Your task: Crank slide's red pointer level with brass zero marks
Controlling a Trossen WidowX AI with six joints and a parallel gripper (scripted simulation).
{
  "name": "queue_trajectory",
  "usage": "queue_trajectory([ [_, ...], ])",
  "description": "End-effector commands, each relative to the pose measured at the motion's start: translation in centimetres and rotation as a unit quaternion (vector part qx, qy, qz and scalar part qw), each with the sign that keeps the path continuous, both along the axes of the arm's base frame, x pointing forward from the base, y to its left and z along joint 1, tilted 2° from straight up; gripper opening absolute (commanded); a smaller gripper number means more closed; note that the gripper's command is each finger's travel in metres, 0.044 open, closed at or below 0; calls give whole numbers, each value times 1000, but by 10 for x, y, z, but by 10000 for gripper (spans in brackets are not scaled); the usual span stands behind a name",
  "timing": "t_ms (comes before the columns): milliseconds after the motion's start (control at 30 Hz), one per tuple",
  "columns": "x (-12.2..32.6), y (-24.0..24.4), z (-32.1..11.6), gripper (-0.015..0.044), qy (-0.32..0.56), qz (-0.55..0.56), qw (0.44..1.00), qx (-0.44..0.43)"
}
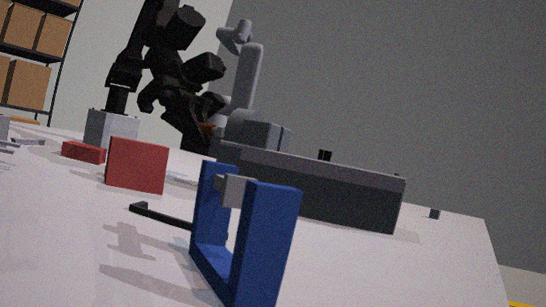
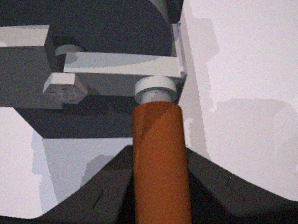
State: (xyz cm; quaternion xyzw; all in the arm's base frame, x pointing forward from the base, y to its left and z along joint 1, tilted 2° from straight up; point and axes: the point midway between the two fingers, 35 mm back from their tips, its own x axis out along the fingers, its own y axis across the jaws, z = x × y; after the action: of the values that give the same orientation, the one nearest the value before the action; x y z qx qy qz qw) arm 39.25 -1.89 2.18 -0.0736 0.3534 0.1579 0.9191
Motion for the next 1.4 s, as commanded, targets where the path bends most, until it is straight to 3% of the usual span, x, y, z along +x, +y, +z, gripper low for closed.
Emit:
queue_trajectory([
  [0,0,0,4,0,-2,2,1000,-2],
  [1367,-4,7,24,0,-2,2,1000,-2],
])
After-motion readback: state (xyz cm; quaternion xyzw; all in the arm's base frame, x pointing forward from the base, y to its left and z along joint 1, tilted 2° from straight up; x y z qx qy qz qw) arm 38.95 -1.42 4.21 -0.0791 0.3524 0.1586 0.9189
